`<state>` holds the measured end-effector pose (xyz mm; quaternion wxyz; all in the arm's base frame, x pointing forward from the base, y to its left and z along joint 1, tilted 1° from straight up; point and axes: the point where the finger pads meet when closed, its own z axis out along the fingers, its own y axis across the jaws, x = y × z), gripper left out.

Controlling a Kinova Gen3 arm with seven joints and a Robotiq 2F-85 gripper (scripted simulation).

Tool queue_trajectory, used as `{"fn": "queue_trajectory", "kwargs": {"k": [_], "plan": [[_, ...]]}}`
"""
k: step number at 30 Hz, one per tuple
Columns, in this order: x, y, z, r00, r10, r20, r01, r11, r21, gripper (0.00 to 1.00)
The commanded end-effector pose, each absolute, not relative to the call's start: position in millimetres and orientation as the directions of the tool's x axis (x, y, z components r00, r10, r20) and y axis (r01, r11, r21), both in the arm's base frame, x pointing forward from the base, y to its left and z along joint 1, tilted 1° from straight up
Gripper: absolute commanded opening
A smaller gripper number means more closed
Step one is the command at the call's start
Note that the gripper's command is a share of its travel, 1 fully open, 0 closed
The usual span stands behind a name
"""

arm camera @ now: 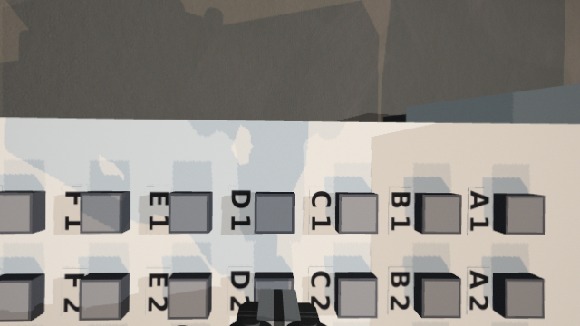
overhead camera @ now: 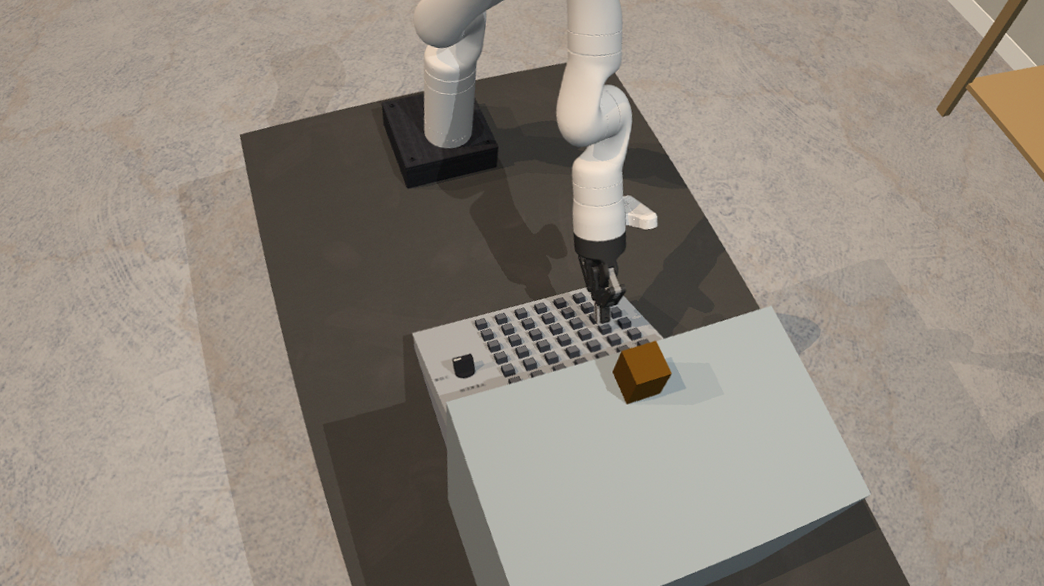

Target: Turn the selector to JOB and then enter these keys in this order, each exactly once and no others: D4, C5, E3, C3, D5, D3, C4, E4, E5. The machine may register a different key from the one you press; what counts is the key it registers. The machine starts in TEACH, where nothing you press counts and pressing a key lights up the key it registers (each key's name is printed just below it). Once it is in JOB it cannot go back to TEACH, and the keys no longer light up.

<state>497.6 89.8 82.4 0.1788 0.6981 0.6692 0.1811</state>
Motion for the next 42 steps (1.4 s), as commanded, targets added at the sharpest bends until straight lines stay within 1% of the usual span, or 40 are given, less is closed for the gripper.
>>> {"fn": "queue_trajectory", "kwargs": {"k": [1, 42], "plan": [[500.5, 92.4, 82.7, 0.023, 1.0, 0.012, 0.867, -0.026, 0.497, 0.1], [505.5, 92.4, 73.8, 0.023, 1.0, 0.012, 0.867, -0.026, 0.497, 0.1]]}}
